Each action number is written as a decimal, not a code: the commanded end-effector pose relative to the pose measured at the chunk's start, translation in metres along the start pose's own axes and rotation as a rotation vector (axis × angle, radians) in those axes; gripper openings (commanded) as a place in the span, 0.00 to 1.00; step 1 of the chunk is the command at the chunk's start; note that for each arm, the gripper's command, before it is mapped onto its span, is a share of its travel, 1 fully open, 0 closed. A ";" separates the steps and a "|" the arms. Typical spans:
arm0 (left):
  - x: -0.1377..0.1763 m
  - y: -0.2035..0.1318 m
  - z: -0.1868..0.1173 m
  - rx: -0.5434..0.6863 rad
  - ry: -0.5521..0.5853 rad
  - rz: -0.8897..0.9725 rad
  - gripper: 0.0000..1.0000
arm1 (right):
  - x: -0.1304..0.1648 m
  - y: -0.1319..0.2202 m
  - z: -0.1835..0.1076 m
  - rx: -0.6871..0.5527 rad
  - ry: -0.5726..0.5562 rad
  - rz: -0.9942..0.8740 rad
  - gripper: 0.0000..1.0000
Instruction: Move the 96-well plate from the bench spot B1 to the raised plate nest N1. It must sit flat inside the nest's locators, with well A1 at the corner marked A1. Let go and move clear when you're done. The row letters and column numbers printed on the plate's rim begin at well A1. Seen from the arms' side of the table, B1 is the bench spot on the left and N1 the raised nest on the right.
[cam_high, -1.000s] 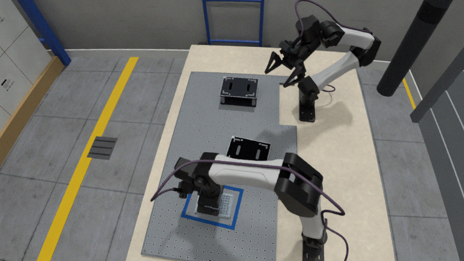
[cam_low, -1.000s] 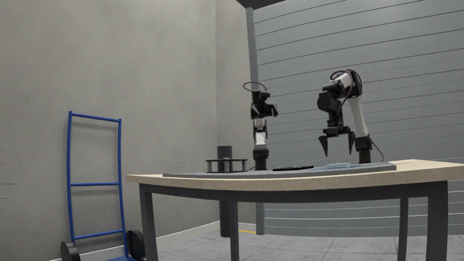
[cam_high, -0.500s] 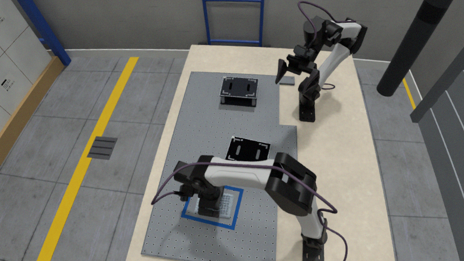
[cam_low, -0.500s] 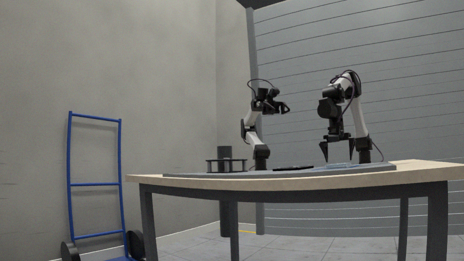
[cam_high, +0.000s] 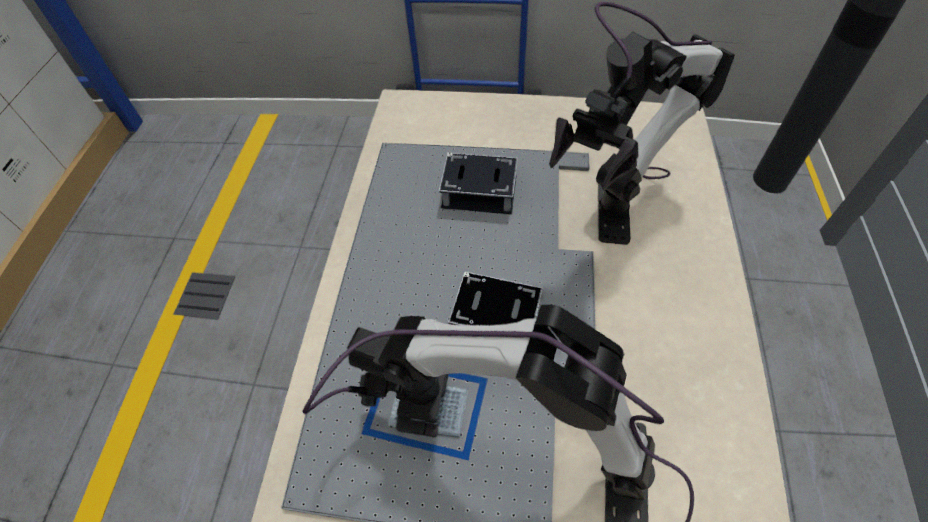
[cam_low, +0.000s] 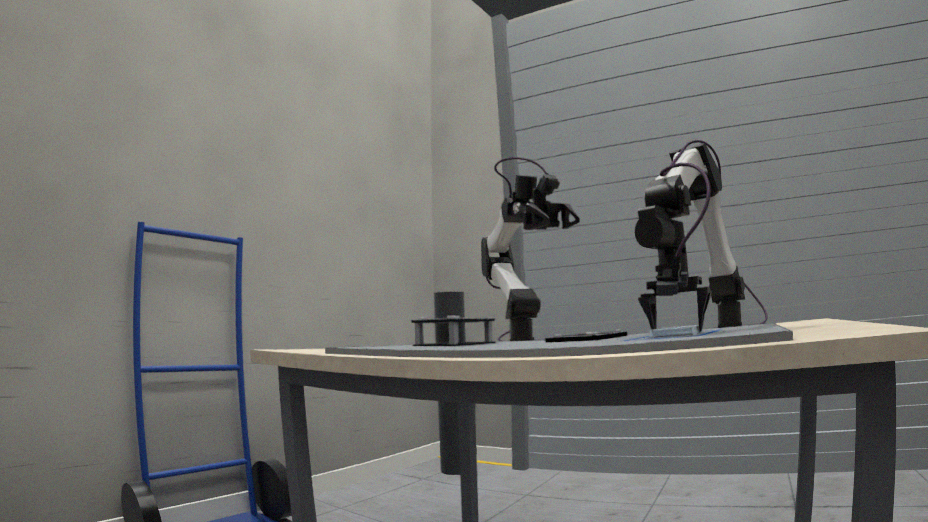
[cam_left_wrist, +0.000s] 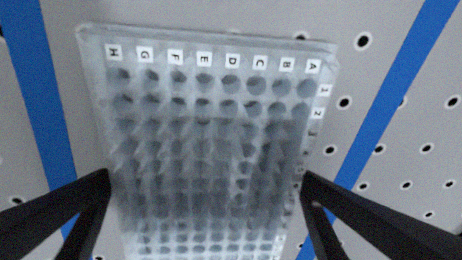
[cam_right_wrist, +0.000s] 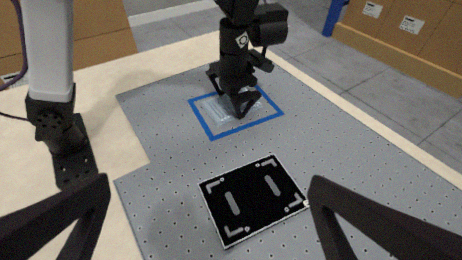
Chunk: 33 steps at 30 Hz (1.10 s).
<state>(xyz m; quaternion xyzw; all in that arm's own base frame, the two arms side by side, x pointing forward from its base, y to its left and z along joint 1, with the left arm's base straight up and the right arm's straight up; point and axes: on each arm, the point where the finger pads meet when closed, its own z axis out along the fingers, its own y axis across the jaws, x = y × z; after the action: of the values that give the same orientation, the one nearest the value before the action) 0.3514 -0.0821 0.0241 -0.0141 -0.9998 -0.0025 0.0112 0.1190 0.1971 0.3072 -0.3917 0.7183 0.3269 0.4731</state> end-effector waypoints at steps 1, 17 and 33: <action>-0.010 0.000 -0.004 0.014 -0.042 -0.010 0.93 | -0.006 0.000 -0.001 0.000 -0.009 0.002 1.00; 0.000 -0.014 -0.063 0.015 -0.057 -0.007 0.80 | -0.005 0.000 -0.001 0.000 -0.009 0.002 1.00; 0.046 -0.118 -0.055 0.005 -0.003 -0.034 0.80 | 0.023 -0.015 -0.016 0.197 0.212 0.175 1.00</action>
<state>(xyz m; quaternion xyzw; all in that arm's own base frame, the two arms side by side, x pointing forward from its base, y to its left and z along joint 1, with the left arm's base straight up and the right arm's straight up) 0.3113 -0.1697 0.0714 -0.0184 -0.9998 -0.0066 0.0108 0.1190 0.1844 0.2959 -0.3539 0.7764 0.2962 0.4293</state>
